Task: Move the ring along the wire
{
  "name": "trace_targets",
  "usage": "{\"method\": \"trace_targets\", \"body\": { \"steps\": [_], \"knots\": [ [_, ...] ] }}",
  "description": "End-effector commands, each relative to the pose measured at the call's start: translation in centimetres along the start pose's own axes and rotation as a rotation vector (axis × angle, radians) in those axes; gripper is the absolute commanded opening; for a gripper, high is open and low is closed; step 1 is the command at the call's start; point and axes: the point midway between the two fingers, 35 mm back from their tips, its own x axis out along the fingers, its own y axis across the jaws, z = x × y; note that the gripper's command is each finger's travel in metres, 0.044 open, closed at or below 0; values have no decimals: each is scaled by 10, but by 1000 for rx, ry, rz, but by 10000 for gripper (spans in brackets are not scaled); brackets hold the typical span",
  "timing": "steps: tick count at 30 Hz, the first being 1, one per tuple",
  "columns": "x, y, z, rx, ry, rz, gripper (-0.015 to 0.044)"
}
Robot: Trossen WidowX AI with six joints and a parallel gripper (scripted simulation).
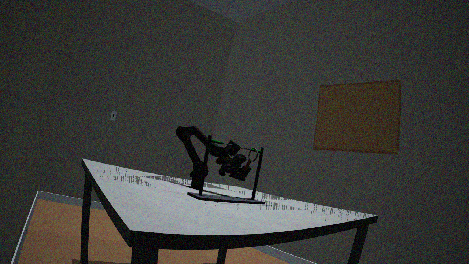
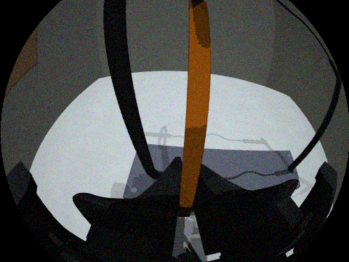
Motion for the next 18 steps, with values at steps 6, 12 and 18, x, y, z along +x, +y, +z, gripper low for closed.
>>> {"method": "trace_targets", "body": {
  "steps": [6,12,18],
  "knots": [
    [0,-1,0,5,0,-5,-150],
    [0,0,0,0,0,0,7],
    [-1,0,0,0,0,0,160]
  ]
}}
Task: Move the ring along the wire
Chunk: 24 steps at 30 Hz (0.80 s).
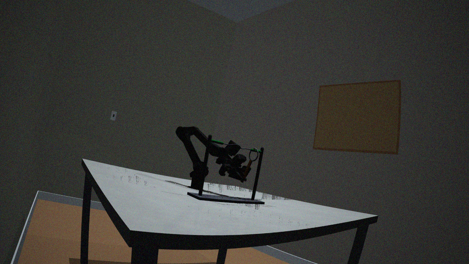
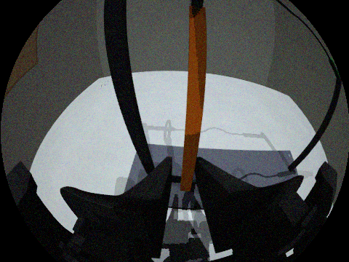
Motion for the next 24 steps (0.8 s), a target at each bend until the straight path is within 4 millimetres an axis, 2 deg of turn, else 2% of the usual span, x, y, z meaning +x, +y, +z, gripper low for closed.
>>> {"method": "trace_targets", "body": {
  "steps": [1,19,24],
  "knots": [
    [-2,0,0,0,1,-2,160],
    [-46,0,-1,5,5,-6,160],
    [-50,-1,-1,6,4,-6,160]
  ]
}}
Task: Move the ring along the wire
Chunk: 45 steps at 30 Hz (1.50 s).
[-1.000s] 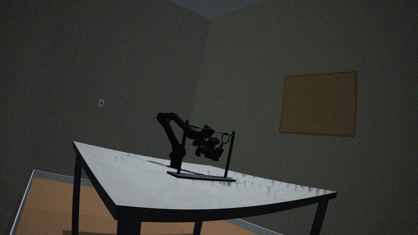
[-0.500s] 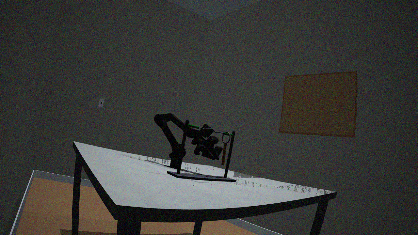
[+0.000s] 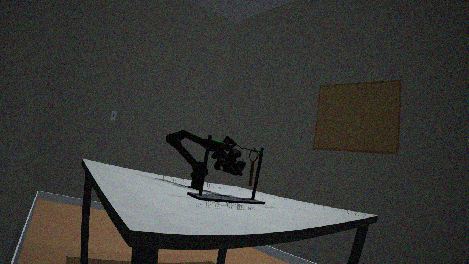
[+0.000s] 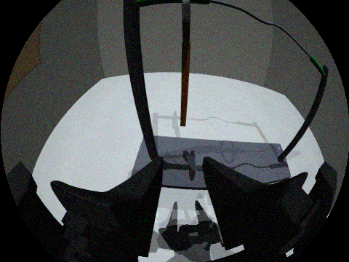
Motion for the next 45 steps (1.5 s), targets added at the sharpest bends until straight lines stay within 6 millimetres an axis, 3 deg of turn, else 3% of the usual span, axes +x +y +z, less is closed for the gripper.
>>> {"method": "trace_targets", "body": {
  "steps": [1,18,20,25,29,45],
  "knots": [
    [-3,-1,0,5,-2,-4,160],
    [-3,-1,0,5,-2,-4,160],
    [-8,1,0,1,1,2,213],
    [-47,-2,0,-2,-3,3,344],
    [-53,-4,1,-3,-6,3,440],
    [-53,-4,1,-3,-6,3,440]
  ]
}}
